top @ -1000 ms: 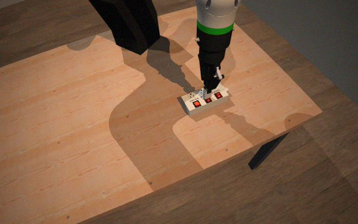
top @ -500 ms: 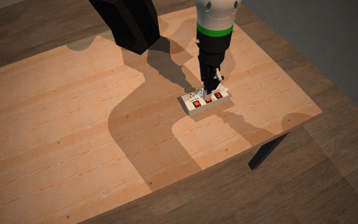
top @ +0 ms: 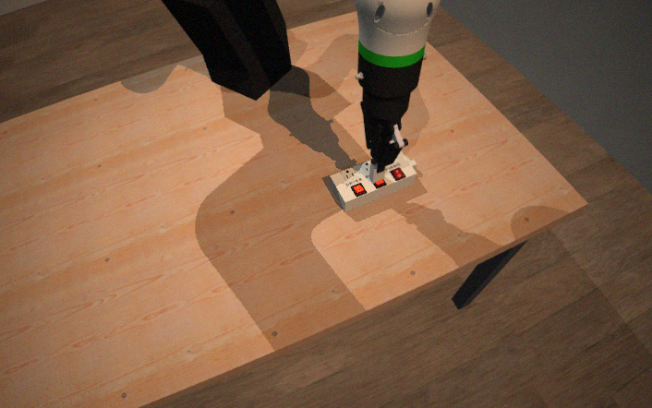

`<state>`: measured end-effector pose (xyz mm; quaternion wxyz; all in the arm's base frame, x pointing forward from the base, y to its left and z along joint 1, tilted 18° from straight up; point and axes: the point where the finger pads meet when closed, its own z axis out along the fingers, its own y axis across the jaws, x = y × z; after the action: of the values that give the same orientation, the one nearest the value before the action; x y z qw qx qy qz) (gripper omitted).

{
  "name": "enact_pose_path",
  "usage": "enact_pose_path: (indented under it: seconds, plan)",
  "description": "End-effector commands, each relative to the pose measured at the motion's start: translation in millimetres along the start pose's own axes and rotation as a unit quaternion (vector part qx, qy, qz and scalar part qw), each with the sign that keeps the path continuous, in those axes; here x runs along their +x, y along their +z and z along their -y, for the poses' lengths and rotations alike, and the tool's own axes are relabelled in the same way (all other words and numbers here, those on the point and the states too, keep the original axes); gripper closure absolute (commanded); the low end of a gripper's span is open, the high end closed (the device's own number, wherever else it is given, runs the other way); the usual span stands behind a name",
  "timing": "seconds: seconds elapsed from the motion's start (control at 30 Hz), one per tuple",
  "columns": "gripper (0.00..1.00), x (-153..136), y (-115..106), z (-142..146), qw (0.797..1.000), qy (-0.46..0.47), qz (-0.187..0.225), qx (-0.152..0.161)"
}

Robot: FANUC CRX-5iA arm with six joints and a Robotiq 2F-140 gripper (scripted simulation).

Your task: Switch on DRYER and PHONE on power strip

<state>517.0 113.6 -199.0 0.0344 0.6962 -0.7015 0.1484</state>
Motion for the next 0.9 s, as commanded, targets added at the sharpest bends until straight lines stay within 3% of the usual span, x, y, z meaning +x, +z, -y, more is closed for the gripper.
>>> enact_pose_path:
  seconds: [0.0, 0.3, 0.87]
  plan:
    - [1.00, 0.0, 0.2, 0.0, 1.000, 0.000, 0.000, 0.000]
    - [1.00, 0.0, -2.3, 0.0, 1.000, 0.000, 0.000, 0.000]
    - [1.00, 0.0, -37.9, 0.0, 1.000, 0.000, 0.000, 0.000]
